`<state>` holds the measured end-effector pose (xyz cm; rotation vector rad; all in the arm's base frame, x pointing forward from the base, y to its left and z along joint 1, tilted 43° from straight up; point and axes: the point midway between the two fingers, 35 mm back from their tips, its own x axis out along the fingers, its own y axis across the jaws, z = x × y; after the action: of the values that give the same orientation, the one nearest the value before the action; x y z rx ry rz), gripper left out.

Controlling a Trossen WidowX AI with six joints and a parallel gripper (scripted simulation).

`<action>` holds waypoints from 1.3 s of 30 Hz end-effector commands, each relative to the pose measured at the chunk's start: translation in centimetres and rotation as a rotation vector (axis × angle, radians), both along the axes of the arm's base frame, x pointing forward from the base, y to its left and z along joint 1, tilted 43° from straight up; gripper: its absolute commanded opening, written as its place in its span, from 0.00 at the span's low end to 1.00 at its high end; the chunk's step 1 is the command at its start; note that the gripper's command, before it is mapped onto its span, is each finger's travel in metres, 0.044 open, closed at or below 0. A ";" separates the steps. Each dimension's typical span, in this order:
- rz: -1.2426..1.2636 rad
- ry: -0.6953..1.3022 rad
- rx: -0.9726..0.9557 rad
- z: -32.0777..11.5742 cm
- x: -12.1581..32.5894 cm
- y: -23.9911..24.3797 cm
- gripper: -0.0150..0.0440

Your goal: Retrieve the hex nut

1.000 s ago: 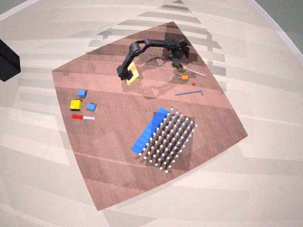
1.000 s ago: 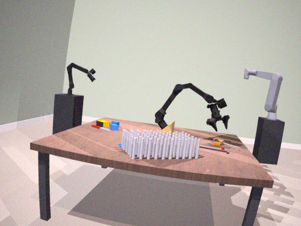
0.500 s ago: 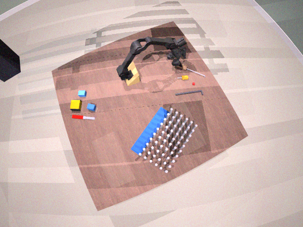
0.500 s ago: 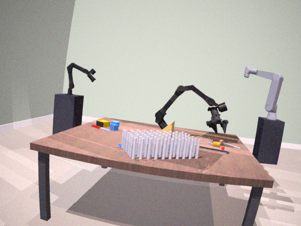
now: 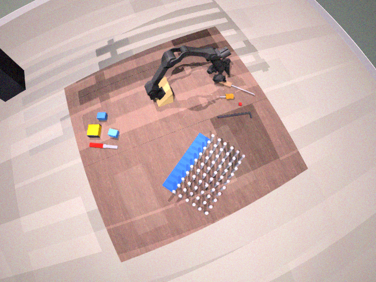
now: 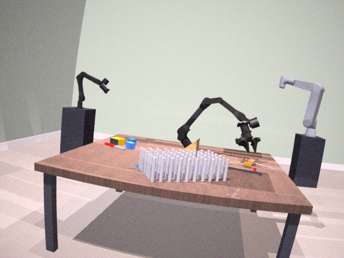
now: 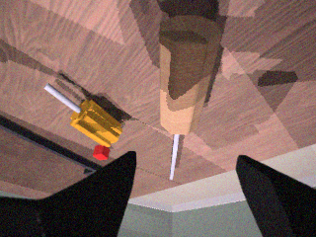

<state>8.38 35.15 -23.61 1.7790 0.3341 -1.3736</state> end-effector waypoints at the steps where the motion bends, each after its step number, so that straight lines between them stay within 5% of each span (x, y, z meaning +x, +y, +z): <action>1: 0.007 -0.002 -0.003 0.0 0.1 0.0 0.73; 39: 0.007 -0.001 -0.003 -4.1 -0.3 -3.4 0.73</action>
<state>8.14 32.75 -27.09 1.7913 0.3465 -1.3719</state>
